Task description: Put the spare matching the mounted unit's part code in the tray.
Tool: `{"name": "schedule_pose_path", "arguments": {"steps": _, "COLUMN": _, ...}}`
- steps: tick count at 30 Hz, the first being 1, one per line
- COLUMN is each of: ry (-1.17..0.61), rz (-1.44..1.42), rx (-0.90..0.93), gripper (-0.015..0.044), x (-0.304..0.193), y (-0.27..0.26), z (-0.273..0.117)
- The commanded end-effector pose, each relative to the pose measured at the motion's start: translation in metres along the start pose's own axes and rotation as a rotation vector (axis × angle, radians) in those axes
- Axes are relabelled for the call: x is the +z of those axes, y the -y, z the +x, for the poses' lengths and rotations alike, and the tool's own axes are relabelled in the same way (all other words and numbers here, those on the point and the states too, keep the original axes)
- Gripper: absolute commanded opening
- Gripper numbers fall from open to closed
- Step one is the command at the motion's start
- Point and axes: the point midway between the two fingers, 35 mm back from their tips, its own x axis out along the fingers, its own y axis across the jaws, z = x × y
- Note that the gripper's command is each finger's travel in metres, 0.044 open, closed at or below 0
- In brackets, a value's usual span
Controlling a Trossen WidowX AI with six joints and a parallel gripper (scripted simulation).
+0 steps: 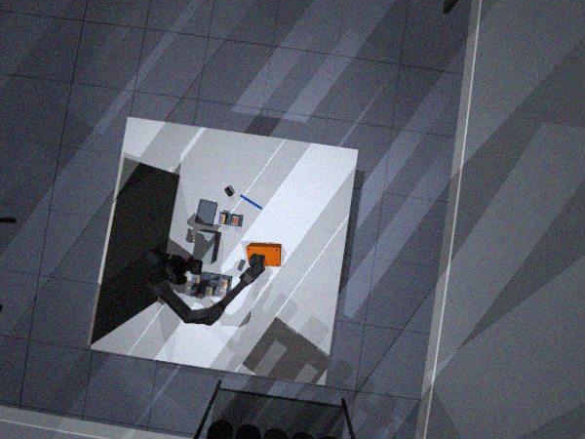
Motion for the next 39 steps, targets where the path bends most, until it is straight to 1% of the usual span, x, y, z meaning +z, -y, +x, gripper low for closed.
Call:
{"name": "schedule_pose_path", "arguments": {"steps": 1, "ry": -0.005, "rz": -0.005, "rx": -0.003, "gripper": 0.0, "x": -0.021, "y": 0.008, "z": -0.002}}
{"name": "schedule_pose_path", "arguments": {"steps": 19, "ry": 0.003, "rz": -0.031, "rx": -0.004, "gripper": 0.0, "x": -0.122, "y": 0.029, "z": 0.004}}
{"name": "schedule_pose_path", "arguments": {"steps": 35, "ry": 0.023, "rz": -0.059, "rx": -0.006, "gripper": 0.0, "x": -0.214, "y": 0.023, "z": 0.025}}
{"name": "schedule_pose_path", "arguments": {"steps": 39, "ry": 0.025, "rz": -0.062, "rx": -0.006, "gripper": 0.0, "x": -0.222, "y": 0.021, "z": 0.027}}
